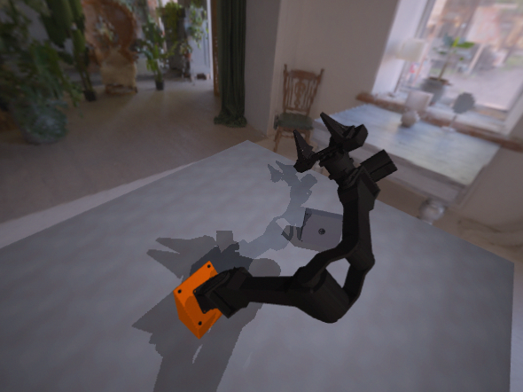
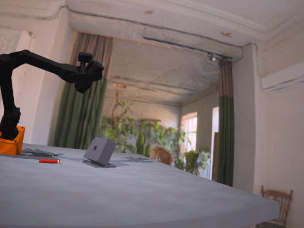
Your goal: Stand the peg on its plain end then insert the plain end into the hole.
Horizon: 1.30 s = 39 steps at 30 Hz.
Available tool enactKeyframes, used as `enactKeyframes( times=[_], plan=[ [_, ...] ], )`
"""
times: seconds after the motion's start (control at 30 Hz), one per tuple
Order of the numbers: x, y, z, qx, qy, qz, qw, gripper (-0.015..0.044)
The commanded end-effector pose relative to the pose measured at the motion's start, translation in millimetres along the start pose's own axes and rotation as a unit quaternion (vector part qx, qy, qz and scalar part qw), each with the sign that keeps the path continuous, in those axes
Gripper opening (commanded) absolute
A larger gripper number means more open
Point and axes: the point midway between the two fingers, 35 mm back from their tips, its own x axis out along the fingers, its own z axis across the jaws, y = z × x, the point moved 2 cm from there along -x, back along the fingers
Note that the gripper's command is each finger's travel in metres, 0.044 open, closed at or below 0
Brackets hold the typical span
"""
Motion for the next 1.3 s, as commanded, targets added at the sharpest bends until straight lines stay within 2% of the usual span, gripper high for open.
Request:
enactKeyframes(
  times=[0.0,0.03,0.7,1.27],
  plan=[
    [0,0,-1,0.000,0.001,-0.002,1.000,0.0426],
    [0,-2,-2,0.000,0.004,-0.008,1.000,0.0440],
    [-26,-40,-73,0.001,0.178,-0.203,0.963,0.0440],
    [-72,-40,-138,0.007,0.383,-0.281,0.880,0.0440]
  ],
)
